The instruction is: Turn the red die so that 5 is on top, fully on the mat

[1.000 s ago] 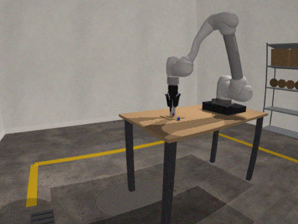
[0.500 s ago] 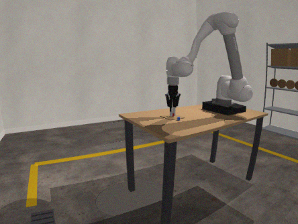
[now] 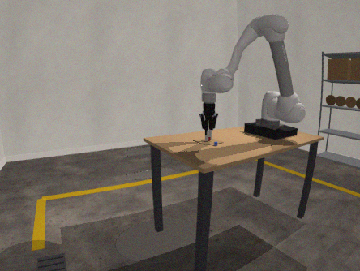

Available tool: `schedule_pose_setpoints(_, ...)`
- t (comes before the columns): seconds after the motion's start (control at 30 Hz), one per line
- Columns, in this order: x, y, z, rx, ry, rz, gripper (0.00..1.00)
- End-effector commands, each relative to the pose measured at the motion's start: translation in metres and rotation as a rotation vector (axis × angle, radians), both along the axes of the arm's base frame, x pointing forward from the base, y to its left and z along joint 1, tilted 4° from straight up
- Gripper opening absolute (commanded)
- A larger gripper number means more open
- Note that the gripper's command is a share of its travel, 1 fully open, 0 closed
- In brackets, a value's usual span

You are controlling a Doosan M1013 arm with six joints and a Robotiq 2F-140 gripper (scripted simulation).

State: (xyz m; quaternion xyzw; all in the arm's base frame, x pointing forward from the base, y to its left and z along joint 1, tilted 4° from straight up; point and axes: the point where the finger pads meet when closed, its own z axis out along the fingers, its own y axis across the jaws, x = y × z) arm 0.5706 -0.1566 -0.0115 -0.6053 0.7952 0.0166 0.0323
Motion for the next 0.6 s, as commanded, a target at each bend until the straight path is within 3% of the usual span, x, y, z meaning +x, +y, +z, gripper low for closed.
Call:
schedule_pose_setpoints(0.0, 0.0, 0.0, 0.0001, 0.0, 0.0, 0.0, 0.09)
schedule_pose_setpoints(0.57, 0.0001, 0.0002, -0.0018, 0.0, 0.0, 0.0, 0.09)
